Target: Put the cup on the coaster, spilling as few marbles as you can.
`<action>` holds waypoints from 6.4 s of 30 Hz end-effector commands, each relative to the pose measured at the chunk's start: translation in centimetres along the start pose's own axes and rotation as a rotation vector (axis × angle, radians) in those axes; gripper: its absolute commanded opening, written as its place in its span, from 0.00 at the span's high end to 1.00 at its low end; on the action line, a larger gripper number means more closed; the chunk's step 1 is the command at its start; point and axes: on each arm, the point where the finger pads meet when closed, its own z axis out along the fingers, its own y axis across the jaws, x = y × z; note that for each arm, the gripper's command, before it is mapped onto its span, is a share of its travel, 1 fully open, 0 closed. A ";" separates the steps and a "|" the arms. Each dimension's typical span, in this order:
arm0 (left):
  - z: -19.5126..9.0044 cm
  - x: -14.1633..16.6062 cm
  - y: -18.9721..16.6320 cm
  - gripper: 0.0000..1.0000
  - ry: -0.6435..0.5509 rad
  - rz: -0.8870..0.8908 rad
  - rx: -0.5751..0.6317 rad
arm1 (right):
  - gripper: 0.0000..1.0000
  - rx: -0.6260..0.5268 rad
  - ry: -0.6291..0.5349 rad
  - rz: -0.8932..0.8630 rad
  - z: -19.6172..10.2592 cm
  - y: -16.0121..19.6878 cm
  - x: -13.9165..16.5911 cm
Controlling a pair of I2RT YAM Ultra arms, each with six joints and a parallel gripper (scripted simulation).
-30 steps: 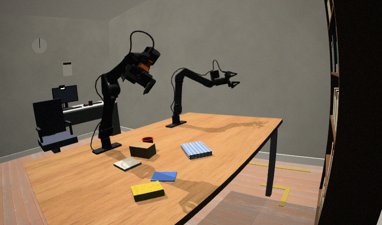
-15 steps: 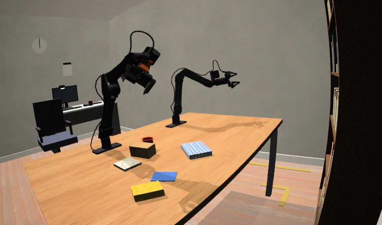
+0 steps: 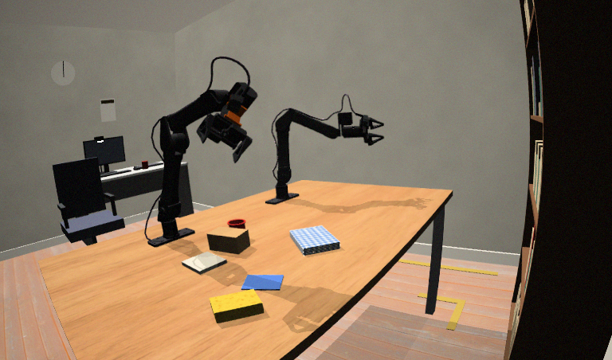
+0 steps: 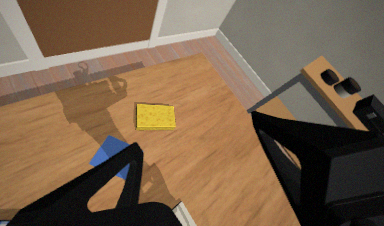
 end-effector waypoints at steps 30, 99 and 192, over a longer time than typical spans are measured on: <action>-38.9 -19.3 -32.5 0.00 0.041 -0.322 1.278 | 0.00 -0.908 -0.170 -0.513 -13.4 15.6 23.3; -52.1 -16.8 -31.5 0.00 0.009 -0.206 1.628 | 0.07 -0.675 0.773 0.509 -13.8 20.8 28.7; -52.1 -16.8 -31.5 0.00 0.009 -0.206 1.628 | 1.00 -0.341 1.036 0.795 -18.1 18.9 26.3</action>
